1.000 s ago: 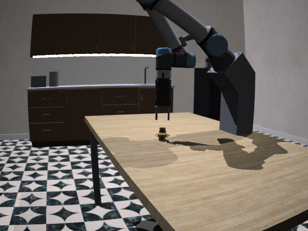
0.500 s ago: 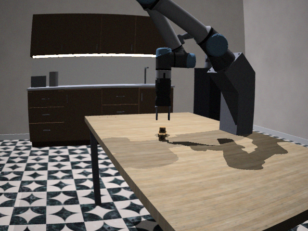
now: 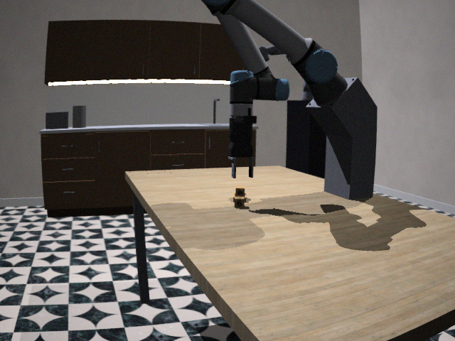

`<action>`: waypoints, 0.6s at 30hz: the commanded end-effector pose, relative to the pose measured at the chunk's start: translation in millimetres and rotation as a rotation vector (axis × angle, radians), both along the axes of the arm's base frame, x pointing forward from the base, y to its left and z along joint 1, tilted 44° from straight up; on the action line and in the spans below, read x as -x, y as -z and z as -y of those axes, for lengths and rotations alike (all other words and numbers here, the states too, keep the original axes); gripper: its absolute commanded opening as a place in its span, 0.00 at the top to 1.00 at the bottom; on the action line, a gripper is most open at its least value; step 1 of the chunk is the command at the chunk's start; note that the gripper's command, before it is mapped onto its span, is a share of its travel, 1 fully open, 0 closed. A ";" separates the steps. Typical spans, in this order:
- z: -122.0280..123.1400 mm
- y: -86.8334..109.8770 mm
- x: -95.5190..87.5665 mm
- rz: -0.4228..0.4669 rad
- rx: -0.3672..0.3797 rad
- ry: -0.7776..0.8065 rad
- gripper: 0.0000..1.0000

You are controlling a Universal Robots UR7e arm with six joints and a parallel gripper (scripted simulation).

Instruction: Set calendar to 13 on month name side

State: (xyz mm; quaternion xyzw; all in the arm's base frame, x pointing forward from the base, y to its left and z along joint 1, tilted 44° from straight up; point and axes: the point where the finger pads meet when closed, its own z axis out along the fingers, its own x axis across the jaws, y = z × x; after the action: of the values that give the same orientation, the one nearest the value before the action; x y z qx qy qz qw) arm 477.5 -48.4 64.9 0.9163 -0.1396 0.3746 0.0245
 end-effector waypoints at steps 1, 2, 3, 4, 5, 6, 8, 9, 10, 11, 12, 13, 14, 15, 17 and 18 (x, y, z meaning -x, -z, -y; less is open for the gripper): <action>-1.9 1.4 0.8 -0.016 0.075 -0.079 0.00; -2.3 1.9 1.1 -0.021 0.096 -0.101 0.00; -2.8 2.4 1.3 -0.025 0.118 -0.124 0.00; -3.2 2.9 1.6 -0.031 0.141 -0.148 0.00; -3.7 3.4 1.9 -0.036 0.164 -0.173 0.00; -4.1 3.9 2.2 -0.041 0.188 -0.198 0.00; -4.5 4.5 2.5 -0.046 0.212 -0.224 0.00; -4.9 5.0 2.8 -0.052 0.237 -0.251 0.00; -5.2 5.6 3.1 -0.058 0.263 -0.278 0.00; -5.5 6.1 3.4 -0.063 0.287 -0.303 0.00; -5.6 6.1 3.5 -0.064 0.289 -0.306 0.00; -5.8 6.7 3.8 -0.070 0.316 -0.334 0.00; -6.1 7.3 4.2 -0.076 0.344 -0.363 0.00; -6.1 7.3 4.2 -0.076 0.344 -0.363 0.00; -6.3 7.8 4.5 -0.082 0.371 -0.392 0.00; -6.5 8.4 4.9 -0.088 0.400 -0.422 0.00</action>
State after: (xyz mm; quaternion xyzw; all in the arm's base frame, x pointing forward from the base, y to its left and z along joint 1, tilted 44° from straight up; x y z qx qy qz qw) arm 473.7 -42.6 57.9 0.9242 0.0731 0.3587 0.1092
